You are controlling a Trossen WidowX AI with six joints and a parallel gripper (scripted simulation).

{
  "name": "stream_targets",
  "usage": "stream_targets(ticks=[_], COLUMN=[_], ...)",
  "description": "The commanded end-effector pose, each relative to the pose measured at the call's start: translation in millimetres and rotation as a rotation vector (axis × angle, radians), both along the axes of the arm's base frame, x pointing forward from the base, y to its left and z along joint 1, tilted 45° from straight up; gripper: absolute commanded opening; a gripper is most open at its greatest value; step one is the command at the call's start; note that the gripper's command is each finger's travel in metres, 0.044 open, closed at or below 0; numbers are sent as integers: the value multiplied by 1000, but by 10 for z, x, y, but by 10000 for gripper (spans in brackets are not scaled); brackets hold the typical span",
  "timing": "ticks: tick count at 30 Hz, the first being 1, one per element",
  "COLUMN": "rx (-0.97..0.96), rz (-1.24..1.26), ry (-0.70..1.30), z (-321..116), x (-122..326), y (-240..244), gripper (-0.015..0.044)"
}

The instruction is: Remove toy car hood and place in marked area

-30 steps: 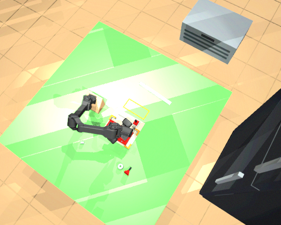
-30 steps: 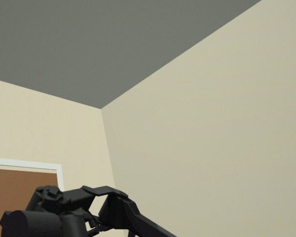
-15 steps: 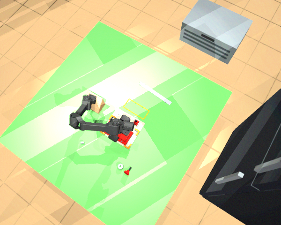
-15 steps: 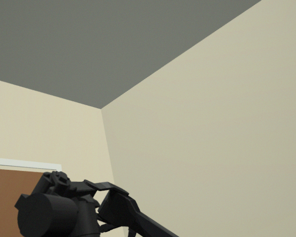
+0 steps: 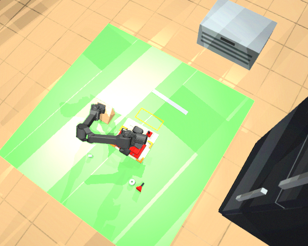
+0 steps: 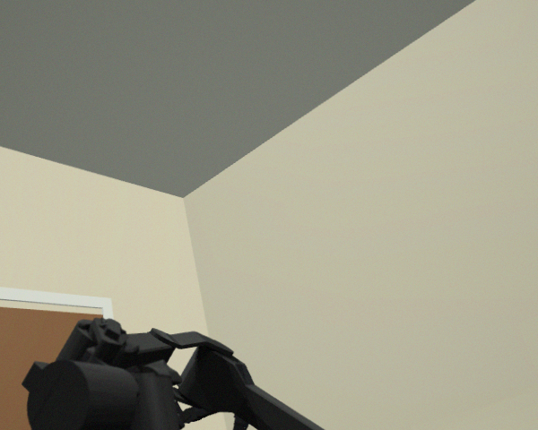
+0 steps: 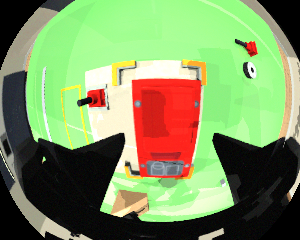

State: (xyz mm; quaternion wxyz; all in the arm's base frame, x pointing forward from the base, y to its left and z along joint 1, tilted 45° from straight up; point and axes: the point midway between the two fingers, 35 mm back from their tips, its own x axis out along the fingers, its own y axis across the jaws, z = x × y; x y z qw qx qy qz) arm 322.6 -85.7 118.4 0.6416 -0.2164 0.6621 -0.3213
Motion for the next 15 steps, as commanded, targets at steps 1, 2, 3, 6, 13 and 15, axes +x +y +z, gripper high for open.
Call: stream_targets(ticks=[1, 2, 3, 6, 13, 15], rx=[-4, -4, -4, -4, -4, -4], rz=[4, 4, 4, 4, 4, 4], ry=[9, 9, 9, 9, 9, 9], z=[-30, -34, -38, -51, -79, -87], x=[-12, -12, -12, -13, -15, -16], y=[-19, -22, -26, -38, -65, -72], gripper=[440, 440, 440, 440, 440, 440])
